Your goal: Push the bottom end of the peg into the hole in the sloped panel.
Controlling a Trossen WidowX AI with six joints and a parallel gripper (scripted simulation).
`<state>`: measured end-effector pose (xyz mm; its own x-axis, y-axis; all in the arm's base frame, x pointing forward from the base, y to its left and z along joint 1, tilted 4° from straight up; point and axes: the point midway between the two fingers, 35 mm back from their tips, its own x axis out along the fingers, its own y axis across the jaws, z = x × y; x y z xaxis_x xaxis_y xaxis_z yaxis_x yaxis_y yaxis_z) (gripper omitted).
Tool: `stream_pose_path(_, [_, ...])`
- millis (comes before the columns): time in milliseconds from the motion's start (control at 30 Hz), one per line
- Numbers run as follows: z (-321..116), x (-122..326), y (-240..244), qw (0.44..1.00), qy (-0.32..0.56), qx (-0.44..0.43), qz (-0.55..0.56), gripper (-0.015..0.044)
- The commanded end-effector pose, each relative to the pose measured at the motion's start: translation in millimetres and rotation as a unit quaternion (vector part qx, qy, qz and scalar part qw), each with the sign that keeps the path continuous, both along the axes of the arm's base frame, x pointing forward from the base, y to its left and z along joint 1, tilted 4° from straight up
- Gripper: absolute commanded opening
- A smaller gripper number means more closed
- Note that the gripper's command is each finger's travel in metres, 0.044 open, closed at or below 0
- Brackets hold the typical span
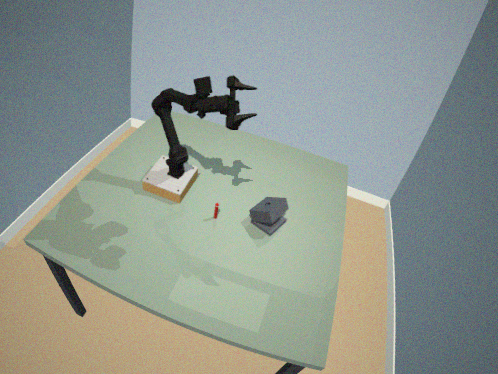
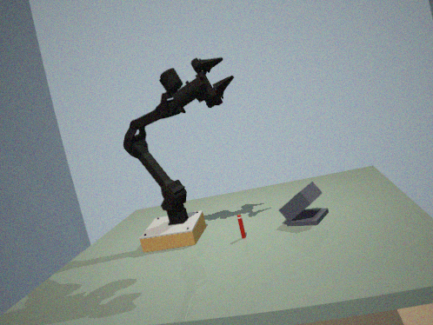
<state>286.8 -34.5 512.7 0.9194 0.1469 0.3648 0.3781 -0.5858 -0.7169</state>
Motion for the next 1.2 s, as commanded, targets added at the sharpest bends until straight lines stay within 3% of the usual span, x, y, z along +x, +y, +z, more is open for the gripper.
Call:
stream_pose_path(0, [-18.9,14.5,-8.0,0.997,0.042,0.061,0.004,0.0440])
stream_pose_path(533, [-102.6,59.7,-33.9,0.926,0.204,0.318,-0.004,0.0440])
stream_pose_path(1167, [-210.4,80.0,-50.9,0.740,0.332,0.578,-0.089,0.0440])
